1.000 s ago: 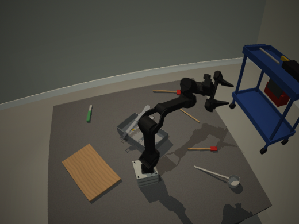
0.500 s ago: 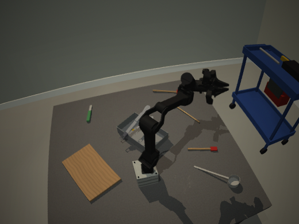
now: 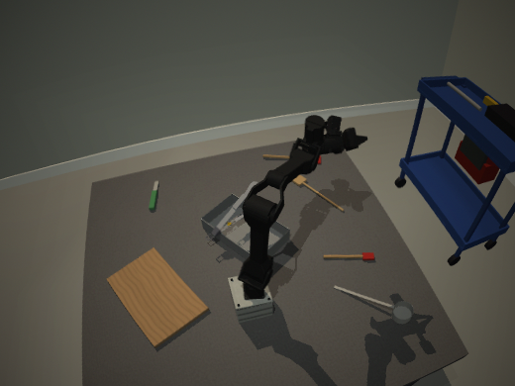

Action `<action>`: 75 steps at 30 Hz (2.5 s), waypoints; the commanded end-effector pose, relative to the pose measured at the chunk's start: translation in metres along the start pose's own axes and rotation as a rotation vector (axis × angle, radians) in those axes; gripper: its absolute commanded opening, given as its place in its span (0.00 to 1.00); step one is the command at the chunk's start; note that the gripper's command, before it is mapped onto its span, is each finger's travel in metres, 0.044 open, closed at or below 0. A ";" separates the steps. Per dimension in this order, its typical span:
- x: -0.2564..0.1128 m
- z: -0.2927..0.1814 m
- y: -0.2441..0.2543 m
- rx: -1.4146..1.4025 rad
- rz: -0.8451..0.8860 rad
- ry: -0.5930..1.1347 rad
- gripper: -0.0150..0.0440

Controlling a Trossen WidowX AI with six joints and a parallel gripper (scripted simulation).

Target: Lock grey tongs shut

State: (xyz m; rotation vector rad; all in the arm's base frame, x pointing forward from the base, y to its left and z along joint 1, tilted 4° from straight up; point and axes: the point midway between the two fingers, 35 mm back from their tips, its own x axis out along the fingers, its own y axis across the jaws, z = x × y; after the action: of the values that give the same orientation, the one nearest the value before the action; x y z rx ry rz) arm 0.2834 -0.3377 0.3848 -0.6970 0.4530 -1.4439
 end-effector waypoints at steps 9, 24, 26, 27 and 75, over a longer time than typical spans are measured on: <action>-0.041 0.004 0.099 -0.489 0.361 -0.111 0.00; -0.156 -0.031 0.214 -1.195 0.897 -0.438 0.00; -0.181 -0.042 0.227 -1.306 0.992 -0.515 0.00; -0.196 -0.047 0.233 -1.361 1.042 -0.560 0.00; -0.388 -0.174 0.263 -2.056 1.725 -1.352 0.00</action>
State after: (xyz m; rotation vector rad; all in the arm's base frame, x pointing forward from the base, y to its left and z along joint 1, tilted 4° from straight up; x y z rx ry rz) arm 0.3275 0.0147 0.0394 -1.7471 0.8709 1.6300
